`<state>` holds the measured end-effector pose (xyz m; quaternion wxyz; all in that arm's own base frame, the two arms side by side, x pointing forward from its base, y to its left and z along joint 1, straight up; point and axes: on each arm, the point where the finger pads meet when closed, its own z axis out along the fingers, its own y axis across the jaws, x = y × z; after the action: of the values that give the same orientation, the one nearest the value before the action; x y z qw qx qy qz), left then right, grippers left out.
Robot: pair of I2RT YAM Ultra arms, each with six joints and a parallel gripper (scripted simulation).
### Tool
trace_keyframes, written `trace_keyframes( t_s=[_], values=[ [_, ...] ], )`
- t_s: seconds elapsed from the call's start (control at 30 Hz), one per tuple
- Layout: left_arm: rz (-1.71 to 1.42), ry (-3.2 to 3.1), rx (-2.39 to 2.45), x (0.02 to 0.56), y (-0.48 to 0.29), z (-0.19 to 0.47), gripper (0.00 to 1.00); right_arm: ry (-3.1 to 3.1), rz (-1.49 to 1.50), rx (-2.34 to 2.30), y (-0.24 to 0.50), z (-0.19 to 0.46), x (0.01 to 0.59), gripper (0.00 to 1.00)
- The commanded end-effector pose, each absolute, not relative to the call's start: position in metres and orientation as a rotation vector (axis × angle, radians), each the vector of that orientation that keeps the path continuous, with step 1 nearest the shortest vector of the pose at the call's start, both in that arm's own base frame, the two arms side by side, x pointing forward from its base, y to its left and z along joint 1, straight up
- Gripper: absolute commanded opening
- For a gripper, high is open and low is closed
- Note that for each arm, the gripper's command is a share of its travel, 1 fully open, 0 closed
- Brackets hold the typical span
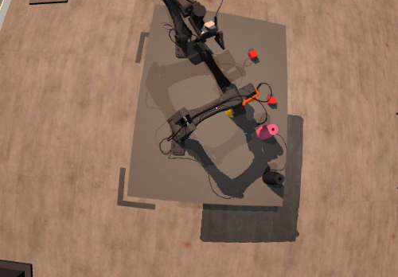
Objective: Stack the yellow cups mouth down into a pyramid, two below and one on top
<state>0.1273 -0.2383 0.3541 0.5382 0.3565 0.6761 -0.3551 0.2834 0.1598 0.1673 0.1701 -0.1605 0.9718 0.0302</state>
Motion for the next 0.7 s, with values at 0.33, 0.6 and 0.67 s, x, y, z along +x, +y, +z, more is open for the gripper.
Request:
trace_keyframes(
  t_s=[0.33, 0.6, 0.67],
  values=[
    [-0.867, 1.576, 0.828, 0.124, -0.235, 0.363, 1.00, 2.754, 0.080, -0.463, 0.161, 0.149, 0.292, 0.82],
    [-0.867, 1.576, 0.828, 0.124, -0.235, 0.363, 1.00, 2.754, 0.080, -0.463, 0.162, 0.139, 0.296, 0.82],
    [-0.867, 1.576, 0.828, 0.124, -0.235, 0.363, 1.00, 2.754, 0.080, -0.463, 0.162, 0.139, 0.296, 0.82]
  ],
)
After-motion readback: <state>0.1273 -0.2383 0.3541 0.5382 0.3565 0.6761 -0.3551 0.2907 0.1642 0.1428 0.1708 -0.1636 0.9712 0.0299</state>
